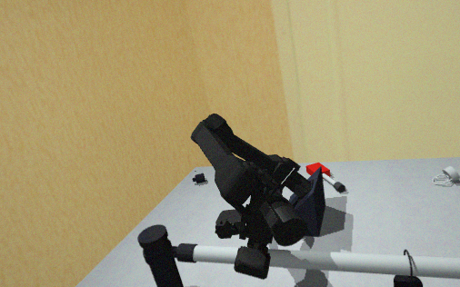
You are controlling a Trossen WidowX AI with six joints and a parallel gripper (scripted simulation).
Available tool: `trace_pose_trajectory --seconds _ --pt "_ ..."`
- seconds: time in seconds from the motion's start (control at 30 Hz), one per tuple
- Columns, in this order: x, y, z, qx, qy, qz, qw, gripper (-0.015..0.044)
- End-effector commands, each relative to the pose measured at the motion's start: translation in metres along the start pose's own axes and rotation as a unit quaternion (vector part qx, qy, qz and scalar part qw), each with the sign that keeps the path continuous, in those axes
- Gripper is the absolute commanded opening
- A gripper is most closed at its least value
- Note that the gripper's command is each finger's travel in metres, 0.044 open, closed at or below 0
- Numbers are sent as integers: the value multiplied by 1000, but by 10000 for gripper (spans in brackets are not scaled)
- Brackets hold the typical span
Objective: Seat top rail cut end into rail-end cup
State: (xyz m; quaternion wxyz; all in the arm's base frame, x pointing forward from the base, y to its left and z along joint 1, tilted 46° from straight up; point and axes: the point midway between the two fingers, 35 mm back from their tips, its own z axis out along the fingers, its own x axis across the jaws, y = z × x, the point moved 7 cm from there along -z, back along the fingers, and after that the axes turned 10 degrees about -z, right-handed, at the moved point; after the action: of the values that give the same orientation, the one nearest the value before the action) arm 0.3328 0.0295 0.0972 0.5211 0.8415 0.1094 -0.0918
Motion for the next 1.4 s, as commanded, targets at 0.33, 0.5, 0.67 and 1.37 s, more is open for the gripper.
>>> trace_pose_trajectory --seconds 0.33,0.5,0.67,1.37 --pt "-1 0 -1 -1 0 1 1000 0" --pt "0 0 0 0 0 0 1000 0" --pt "0 0 0 0 0 0 1000 0" --pt "-2 13 1 0 0 0 1000 0"
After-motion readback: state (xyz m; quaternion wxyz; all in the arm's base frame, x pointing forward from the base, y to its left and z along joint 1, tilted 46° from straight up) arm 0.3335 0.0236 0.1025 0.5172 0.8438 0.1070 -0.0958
